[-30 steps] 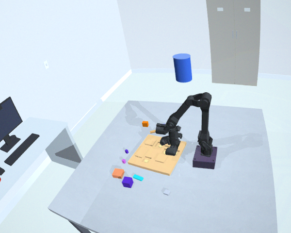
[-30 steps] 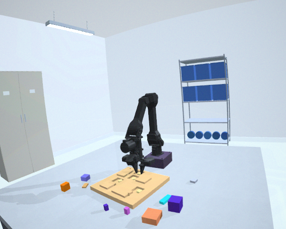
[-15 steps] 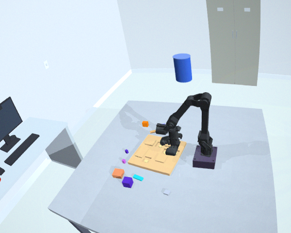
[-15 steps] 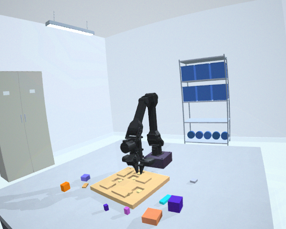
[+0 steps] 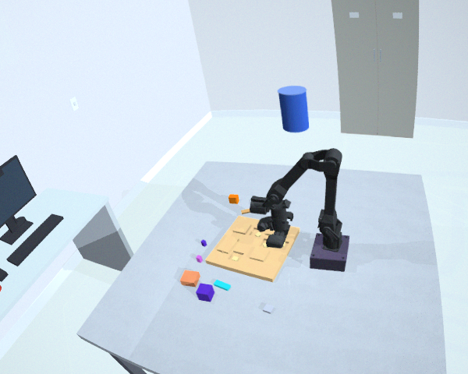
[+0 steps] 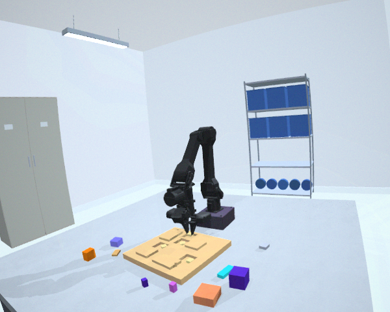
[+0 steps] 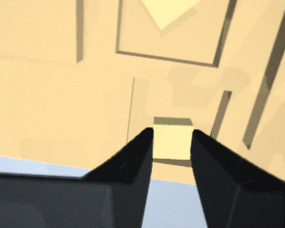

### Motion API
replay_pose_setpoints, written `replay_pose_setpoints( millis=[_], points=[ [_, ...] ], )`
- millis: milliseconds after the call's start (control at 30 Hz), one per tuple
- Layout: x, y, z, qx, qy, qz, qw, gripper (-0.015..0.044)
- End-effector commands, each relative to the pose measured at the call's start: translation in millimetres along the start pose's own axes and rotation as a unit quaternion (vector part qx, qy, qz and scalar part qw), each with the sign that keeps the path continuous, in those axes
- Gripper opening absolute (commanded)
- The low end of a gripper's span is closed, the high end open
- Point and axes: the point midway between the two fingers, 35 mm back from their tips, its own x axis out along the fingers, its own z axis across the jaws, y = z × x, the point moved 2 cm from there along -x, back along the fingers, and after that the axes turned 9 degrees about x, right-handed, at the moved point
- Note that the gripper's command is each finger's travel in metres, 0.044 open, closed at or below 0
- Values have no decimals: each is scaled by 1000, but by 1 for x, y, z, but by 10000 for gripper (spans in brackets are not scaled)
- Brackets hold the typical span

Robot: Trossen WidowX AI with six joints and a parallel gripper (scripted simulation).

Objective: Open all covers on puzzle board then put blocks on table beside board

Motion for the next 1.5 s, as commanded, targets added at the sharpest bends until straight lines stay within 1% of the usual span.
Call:
replay_pose_setpoints(
  millis=[0,767,1333,1467],
  points=[
    [-8,-3,0,1,-1,-7,1000,80],
    [-37,-1,0,1,0,-5,1000,80],
    [-80,-1,0,1,0,-5,1000,80],
    [-84,-2,2,1,0,-5,1000,80]
  ],
)
